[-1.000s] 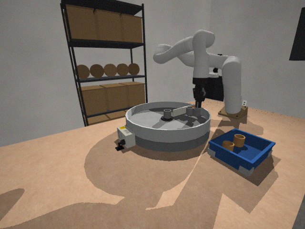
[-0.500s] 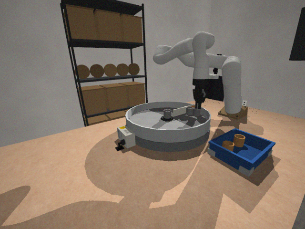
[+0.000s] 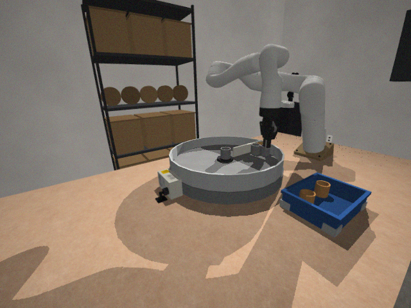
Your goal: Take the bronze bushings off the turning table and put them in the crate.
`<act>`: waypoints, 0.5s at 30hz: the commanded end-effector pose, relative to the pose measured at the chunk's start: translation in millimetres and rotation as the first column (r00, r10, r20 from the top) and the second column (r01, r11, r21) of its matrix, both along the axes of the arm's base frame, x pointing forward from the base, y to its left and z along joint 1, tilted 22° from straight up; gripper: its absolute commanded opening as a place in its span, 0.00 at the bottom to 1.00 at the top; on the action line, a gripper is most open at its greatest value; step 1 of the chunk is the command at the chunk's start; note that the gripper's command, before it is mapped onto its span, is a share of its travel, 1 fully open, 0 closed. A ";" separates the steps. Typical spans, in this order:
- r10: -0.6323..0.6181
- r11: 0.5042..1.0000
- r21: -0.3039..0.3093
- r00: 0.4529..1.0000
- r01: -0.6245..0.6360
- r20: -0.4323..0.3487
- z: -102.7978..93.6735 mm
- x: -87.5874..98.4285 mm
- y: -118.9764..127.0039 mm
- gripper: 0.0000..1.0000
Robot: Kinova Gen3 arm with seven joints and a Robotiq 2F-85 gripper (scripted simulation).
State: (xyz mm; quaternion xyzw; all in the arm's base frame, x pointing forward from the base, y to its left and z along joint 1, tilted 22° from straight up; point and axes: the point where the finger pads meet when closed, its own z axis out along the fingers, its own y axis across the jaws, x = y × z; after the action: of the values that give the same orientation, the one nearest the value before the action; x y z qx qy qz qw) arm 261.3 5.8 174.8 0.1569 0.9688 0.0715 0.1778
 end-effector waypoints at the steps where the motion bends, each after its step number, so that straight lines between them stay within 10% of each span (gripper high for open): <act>1: 0.001 1.000 0.001 1.000 -0.001 0.000 0.0 0.0 0.3 0.18; 15: 0.001 1.000 0.001 1.000 -0.001 0.000 -5.5 2.2 0.8 0.18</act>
State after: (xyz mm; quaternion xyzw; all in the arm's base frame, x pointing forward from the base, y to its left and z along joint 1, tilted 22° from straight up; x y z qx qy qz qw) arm 263.7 6.1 169.9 0.1575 0.9686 0.0714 0.1785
